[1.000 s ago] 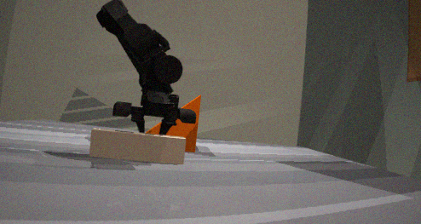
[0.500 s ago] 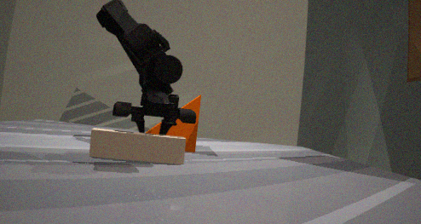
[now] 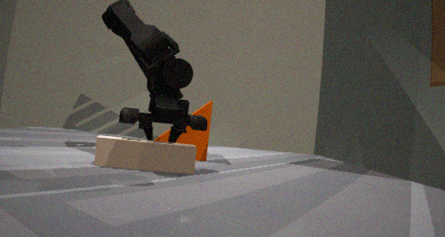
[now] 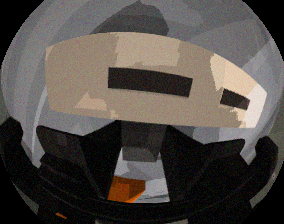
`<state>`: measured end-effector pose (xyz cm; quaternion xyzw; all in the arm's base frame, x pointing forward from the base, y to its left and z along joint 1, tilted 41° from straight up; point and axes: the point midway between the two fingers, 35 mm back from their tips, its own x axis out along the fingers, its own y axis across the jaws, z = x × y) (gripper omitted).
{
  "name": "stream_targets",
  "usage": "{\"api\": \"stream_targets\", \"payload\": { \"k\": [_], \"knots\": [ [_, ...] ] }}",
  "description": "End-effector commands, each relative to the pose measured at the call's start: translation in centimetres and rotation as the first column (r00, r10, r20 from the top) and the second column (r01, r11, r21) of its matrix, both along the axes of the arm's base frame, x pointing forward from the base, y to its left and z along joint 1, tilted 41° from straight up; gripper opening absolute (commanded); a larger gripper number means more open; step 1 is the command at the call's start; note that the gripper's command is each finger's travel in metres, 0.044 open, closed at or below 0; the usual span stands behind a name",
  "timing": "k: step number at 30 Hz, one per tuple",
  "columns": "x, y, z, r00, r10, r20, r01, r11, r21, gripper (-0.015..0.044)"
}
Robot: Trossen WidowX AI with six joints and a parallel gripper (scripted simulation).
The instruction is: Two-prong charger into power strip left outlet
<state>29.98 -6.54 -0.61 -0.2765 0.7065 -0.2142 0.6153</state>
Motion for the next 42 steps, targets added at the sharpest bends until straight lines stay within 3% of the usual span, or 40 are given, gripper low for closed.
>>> {"api": "stream_targets", "payload": {
  "k": [1,37,42],
  "knots": [
    [0.80,0.13,0.14,1.000,0.004,0.028,-0.004,1.000,0.003,0.0000],
    [-0.02,0.00,-0.06,1.000,0.000,-0.002,0.000,1.000,0.000,0.0000],
    [-0.02,0.00,-0.06,1.000,0.000,-0.002,0.000,1.000,0.000,0.0131]
  ]
}}
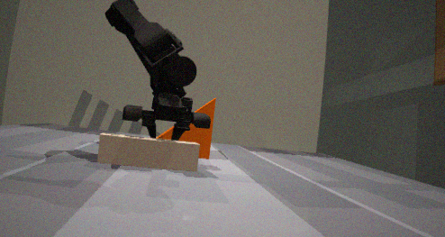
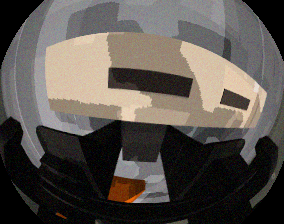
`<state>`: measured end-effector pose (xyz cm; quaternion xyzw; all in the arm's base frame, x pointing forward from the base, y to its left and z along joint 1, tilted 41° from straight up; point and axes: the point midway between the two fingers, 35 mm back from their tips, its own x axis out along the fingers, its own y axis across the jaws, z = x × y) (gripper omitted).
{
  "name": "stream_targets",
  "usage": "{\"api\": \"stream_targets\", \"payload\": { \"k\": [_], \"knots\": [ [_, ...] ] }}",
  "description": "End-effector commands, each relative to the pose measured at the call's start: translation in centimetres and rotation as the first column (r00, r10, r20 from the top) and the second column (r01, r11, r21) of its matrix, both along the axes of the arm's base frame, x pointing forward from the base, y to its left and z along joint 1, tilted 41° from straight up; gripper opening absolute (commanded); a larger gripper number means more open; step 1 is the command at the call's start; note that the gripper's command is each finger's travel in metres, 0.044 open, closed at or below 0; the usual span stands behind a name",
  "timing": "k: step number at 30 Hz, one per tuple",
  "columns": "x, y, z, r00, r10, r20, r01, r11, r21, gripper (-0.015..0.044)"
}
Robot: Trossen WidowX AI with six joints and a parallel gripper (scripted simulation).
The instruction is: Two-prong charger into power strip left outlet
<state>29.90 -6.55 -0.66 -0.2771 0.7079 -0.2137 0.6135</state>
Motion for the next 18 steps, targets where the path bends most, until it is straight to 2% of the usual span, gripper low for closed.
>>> {"api": "stream_targets", "payload": {
  "k": [1,12,18],
  "knots": [
    [0.05,0.01,-0.01,1.000,0.000,0.003,0.000,1.000,0.000,0.0157],
    [0.03,0.00,-0.01,1.000,0.000,0.003,0.000,1.000,0.000,0.0440],
    [-0.11,-0.01,0.00,1.000,0.001,0.006,-0.001,1.000,0.001,0.0440]
  ]
}}
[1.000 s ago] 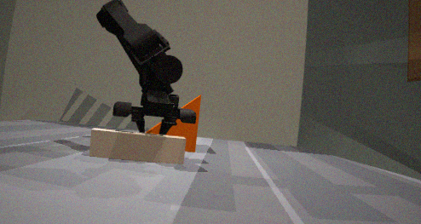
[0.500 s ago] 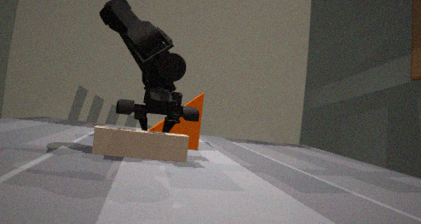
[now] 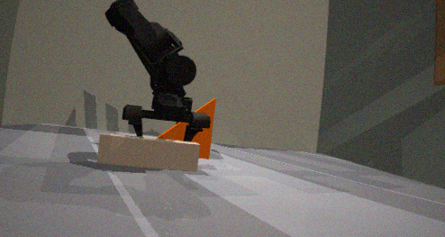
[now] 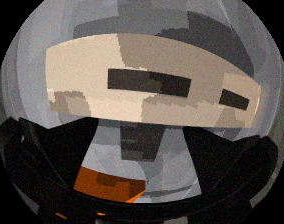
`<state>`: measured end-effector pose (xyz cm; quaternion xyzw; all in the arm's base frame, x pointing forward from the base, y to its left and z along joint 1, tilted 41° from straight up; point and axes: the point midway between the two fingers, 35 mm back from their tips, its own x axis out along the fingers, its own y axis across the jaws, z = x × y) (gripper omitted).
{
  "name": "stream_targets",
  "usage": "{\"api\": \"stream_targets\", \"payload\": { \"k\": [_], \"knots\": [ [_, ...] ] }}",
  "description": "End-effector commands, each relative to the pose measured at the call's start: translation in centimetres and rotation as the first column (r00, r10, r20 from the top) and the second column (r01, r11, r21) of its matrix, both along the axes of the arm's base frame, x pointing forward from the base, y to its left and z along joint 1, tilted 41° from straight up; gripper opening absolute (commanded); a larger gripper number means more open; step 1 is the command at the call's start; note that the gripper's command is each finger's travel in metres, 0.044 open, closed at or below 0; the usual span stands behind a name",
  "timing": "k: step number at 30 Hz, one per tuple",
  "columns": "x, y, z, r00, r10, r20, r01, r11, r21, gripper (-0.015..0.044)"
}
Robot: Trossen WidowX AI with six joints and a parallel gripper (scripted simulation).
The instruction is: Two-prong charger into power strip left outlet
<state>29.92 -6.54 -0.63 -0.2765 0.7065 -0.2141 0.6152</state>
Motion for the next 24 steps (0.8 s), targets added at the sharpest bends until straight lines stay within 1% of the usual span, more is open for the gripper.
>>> {"api": "stream_targets", "payload": {
  "k": [1,24],
  "knots": [
    [-0.15,-0.02,-0.02,1.000,0.000,0.002,0.000,1.000,0.000,0.0440],
    [-0.81,-0.07,0.02,1.000,0.003,0.018,-0.003,1.000,0.002,0.0440]
  ]
}}
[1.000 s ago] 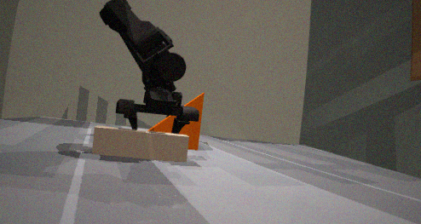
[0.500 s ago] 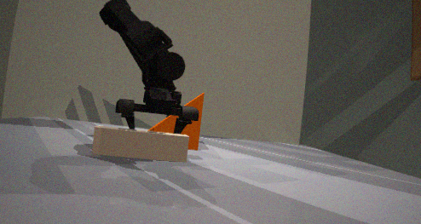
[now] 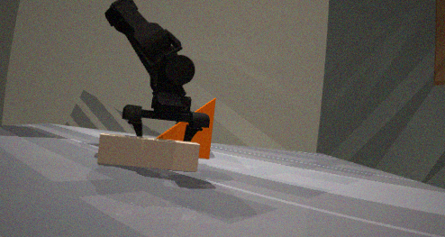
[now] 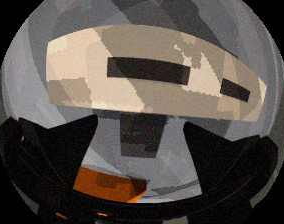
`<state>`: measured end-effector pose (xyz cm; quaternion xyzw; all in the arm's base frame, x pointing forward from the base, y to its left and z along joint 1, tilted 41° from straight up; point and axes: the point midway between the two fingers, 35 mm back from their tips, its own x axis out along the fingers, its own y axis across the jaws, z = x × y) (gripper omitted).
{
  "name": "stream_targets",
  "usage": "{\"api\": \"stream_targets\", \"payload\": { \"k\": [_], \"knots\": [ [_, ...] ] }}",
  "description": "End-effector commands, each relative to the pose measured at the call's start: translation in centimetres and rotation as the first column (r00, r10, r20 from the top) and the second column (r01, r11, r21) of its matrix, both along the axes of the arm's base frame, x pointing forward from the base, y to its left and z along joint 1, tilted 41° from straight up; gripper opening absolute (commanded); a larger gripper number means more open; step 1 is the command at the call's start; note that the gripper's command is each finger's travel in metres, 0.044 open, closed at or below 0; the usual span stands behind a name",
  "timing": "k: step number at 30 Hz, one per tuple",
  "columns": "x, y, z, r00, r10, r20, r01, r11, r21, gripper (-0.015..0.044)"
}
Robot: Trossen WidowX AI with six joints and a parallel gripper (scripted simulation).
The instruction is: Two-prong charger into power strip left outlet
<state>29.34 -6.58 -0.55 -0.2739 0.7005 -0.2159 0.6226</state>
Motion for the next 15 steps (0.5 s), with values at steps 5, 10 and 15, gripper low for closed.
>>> {"api": "stream_targets", "payload": {
  "k": [5,10,15],
  "knots": [
    [-0.39,-0.04,-0.06,1.000,0.003,0.001,-0.003,1.000,0.000,0.0440],
    [-0.53,-0.05,-0.05,1.000,0.003,0.004,-0.003,1.000,0.001,0.0440],
    [-0.64,-0.06,-0.05,1.000,0.004,0.006,-0.004,1.000,0.001,0.0440]
  ]
}}
